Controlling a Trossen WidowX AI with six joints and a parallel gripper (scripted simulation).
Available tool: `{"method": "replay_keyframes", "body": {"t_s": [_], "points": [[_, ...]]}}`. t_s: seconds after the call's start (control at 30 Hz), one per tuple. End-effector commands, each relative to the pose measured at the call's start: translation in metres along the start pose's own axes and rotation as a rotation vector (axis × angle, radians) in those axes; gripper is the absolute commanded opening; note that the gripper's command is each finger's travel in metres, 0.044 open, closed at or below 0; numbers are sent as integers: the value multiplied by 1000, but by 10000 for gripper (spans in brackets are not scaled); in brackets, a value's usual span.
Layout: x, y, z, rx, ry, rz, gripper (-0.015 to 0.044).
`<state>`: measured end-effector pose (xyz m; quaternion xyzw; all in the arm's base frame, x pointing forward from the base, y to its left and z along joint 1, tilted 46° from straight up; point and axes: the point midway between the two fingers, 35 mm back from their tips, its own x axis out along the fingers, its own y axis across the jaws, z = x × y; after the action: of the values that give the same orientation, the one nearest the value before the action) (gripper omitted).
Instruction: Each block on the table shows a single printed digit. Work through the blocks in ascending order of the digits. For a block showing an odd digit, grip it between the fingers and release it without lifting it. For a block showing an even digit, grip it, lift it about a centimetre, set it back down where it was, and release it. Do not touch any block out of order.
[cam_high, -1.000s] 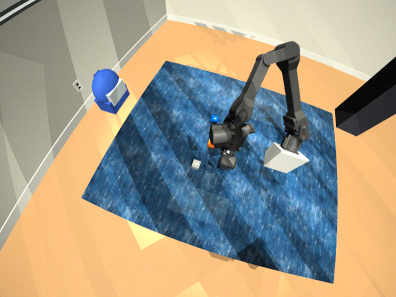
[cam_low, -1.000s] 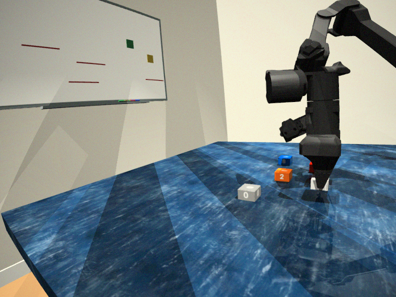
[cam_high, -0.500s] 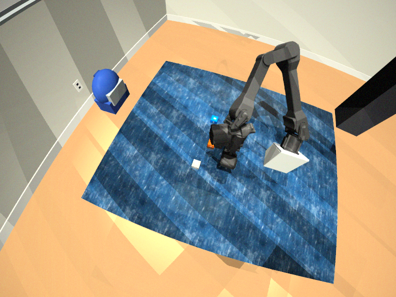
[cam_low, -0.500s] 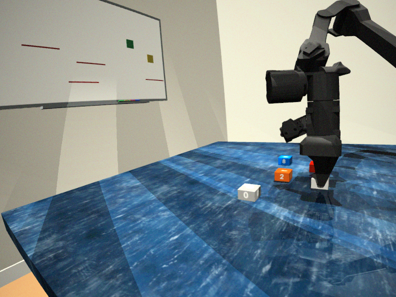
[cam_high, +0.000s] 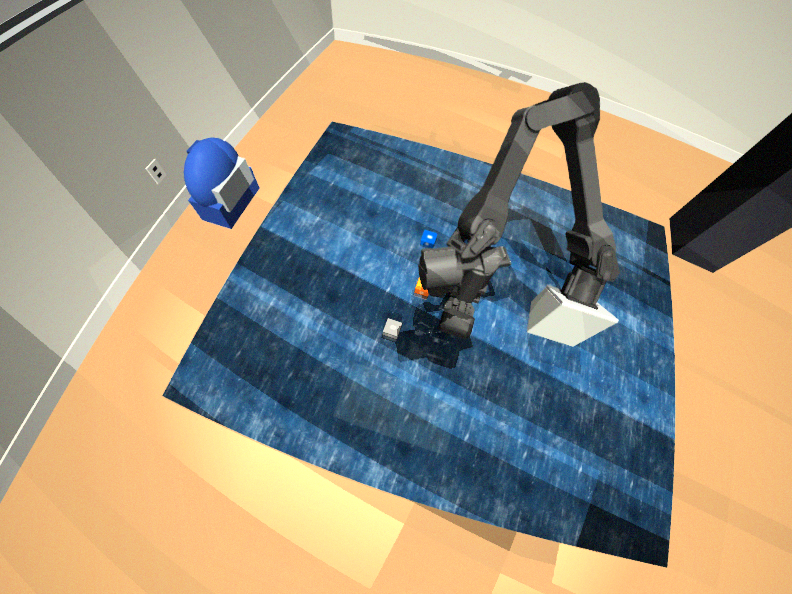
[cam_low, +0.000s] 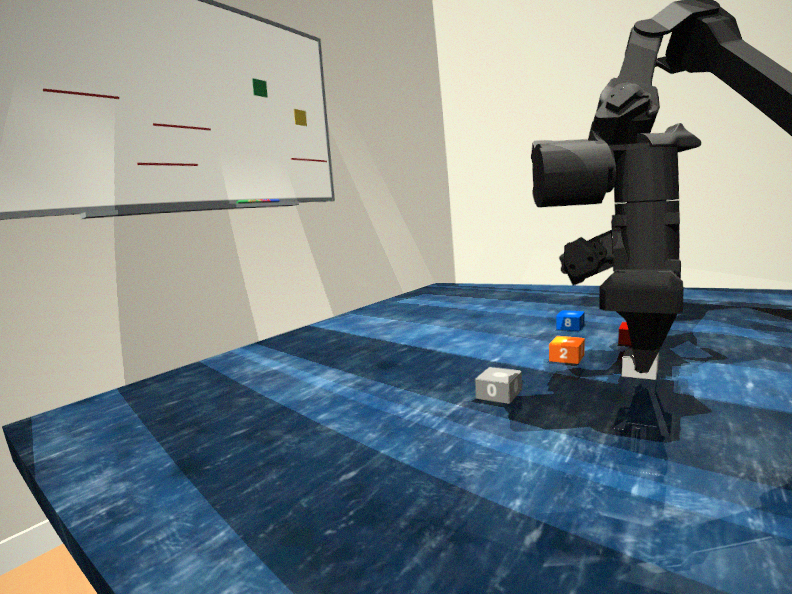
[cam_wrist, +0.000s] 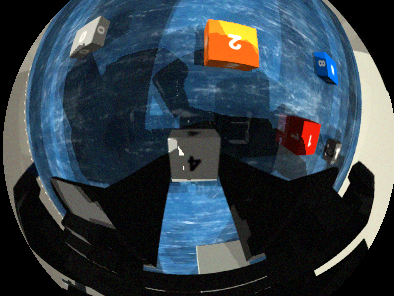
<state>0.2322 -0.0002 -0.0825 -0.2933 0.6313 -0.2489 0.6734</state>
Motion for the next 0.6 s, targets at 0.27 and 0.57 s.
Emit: {"method": "replay_keyframes", "body": {"t_s": [0.27, 0.57], "points": [[0, 0, 0, -3, -2, -2, 120], [-8, 0, 0, -3, -2, -2, 120]]}}
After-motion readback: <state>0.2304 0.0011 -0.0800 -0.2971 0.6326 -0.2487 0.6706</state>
